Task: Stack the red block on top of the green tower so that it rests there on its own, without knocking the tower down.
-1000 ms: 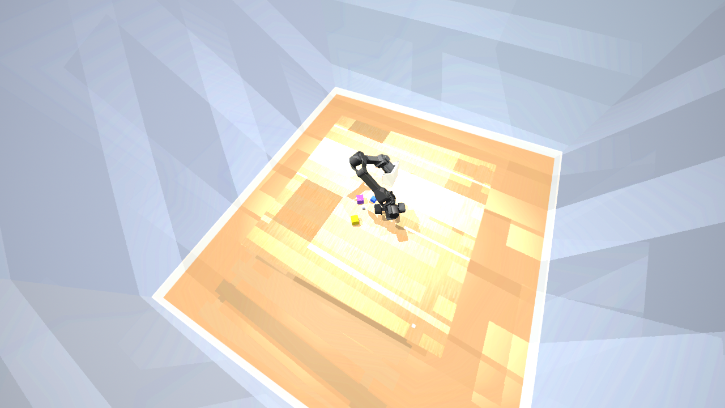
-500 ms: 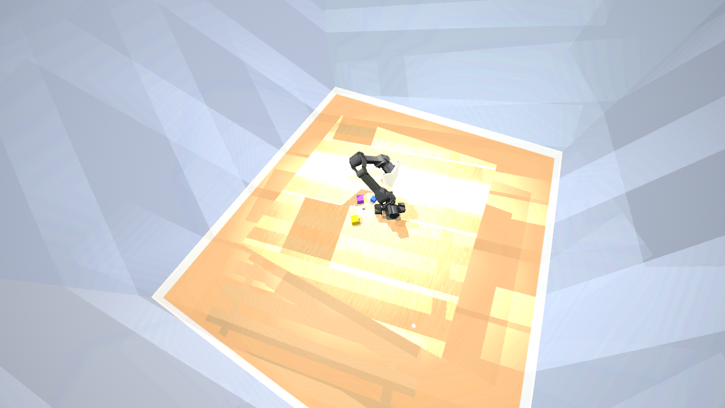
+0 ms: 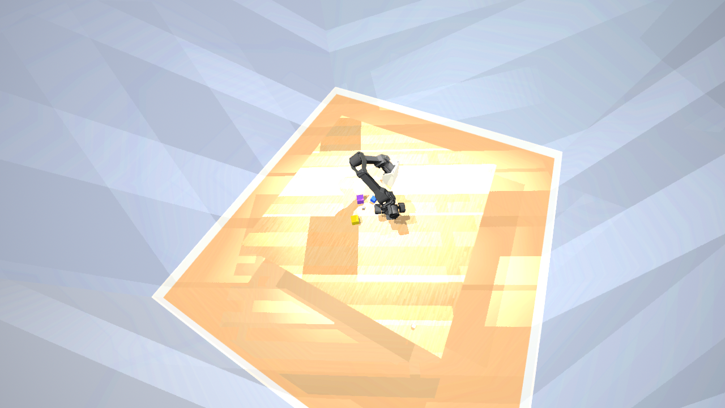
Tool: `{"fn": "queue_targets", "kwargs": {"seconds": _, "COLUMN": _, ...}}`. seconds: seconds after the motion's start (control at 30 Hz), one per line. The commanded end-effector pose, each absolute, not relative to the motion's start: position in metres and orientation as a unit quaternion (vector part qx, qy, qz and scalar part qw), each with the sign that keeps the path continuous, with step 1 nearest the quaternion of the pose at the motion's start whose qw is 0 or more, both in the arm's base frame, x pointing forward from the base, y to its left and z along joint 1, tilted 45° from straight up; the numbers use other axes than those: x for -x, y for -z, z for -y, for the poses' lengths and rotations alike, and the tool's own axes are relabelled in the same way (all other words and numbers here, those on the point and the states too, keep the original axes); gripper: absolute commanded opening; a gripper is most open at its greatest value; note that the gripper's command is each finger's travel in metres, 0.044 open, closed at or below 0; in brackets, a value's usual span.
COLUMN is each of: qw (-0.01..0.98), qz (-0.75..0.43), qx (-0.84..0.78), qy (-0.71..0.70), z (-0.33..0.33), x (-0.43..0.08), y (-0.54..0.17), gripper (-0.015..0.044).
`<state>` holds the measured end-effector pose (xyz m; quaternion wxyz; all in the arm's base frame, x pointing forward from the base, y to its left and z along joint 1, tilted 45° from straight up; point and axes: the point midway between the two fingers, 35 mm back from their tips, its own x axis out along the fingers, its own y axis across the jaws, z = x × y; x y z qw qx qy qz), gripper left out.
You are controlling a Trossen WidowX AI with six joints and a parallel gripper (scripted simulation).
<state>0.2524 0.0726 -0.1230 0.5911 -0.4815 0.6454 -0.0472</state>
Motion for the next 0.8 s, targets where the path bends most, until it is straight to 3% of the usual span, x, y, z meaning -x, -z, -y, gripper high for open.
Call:
{"fn": "queue_targets", "kwargs": {"seconds": 0.0, "qw": 0.591, "qz": -0.644, "qx": 0.483, "qy": 0.047, "z": -0.072, "x": -0.253, "y": 0.123, "gripper": 0.0092}}
{"fn": "queue_targets", "kwargs": {"seconds": 0.1, "qw": 0.591, "qz": -0.644, "qx": 0.483, "qy": 0.047, "z": -0.072, "x": -0.253, "y": 0.123, "gripper": 0.0072}}
{"fn": "queue_targets", "kwargs": {"seconds": 0.2, "qw": 0.591, "qz": -0.644, "qx": 0.483, "qy": 0.047, "z": -0.076, "x": -0.252, "y": 0.119, "gripper": 0.0}}
{"fn": "queue_targets", "kwargs": {"seconds": 0.77, "qw": 0.591, "qz": -0.644, "qx": 0.482, "qy": 0.046, "z": -0.133, "x": -0.238, "y": 0.06, "gripper": 0.0}}
